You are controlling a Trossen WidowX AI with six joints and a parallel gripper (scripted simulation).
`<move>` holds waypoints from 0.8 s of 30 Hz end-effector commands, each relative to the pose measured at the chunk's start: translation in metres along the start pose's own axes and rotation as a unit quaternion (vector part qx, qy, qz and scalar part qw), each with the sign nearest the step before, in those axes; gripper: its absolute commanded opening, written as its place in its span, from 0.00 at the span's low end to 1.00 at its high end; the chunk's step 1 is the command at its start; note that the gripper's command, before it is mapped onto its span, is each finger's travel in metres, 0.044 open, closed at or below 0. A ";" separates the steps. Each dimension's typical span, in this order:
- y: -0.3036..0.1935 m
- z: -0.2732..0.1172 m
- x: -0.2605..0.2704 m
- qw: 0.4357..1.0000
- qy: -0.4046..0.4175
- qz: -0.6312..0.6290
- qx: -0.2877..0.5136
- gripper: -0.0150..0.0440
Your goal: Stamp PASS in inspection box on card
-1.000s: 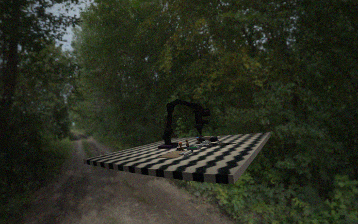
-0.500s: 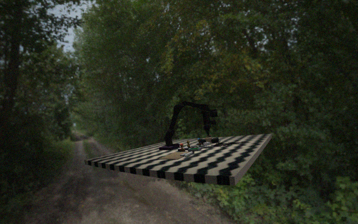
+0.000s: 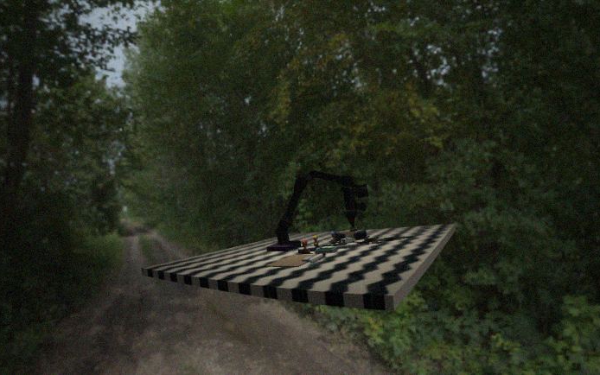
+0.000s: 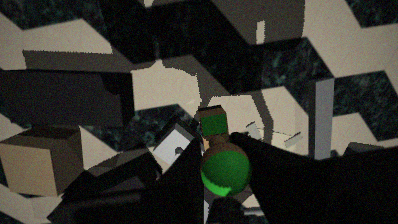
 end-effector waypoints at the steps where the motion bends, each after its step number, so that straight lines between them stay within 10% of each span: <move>1: 0.000 0.008 0.000 1.000 0.001 0.003 0.001 0.25; 24: 0.000 0.045 0.000 1.000 0.000 0.003 0.001 0.25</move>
Point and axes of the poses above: the point midway between the two fingers, 35 mm back from their tips, its own z axis out along the fingers, its own x axis across the jaws, y = z × x, the point moved 2 cm from there along -z, back along the fingers, and after that the axes turned 15 degrees about -z, right-handed, at the moved point
